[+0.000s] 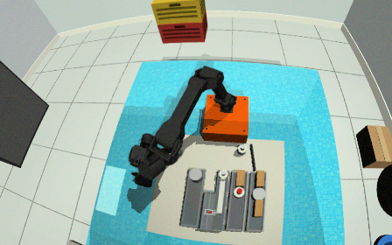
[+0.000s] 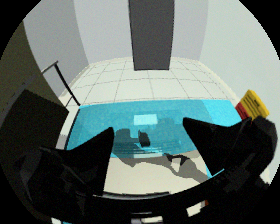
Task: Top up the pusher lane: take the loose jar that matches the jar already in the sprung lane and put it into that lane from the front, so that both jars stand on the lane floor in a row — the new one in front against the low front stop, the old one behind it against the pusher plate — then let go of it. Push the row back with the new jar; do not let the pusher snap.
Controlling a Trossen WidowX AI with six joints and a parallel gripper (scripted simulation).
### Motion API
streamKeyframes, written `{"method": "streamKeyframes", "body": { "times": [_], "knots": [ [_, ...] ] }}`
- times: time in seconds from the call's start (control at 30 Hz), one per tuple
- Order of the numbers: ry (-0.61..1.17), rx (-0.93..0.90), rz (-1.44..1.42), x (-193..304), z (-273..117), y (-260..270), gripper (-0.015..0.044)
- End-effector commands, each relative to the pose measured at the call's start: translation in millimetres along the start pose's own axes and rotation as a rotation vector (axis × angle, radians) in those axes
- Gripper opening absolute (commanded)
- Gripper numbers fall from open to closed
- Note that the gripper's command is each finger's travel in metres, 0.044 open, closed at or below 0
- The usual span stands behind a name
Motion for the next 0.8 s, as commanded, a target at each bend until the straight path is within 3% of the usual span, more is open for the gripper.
{"method": "streamKeyframes", "body": {
  "times": [0.0,0.37,0.77],
  "knots": [
    [0.144,-0.124,-0.181,47,-39,1,0.0440],
    [0.505,-0.436,-0.694,163,-144,-45,0.0440],
    [0.861,-0.675,-1.279,247,-216,-167,0.0440]
  ]
}}
Point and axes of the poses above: the point midway between the two fingers, 35 mm back from their tips, its own z axis out along the fingers, its own y axis across the jaws, x = y × z, the point moved 8 cm from there along -z, back along the fingers, and after that the axes turned 6 degrees about z, right-handed, at the moved point
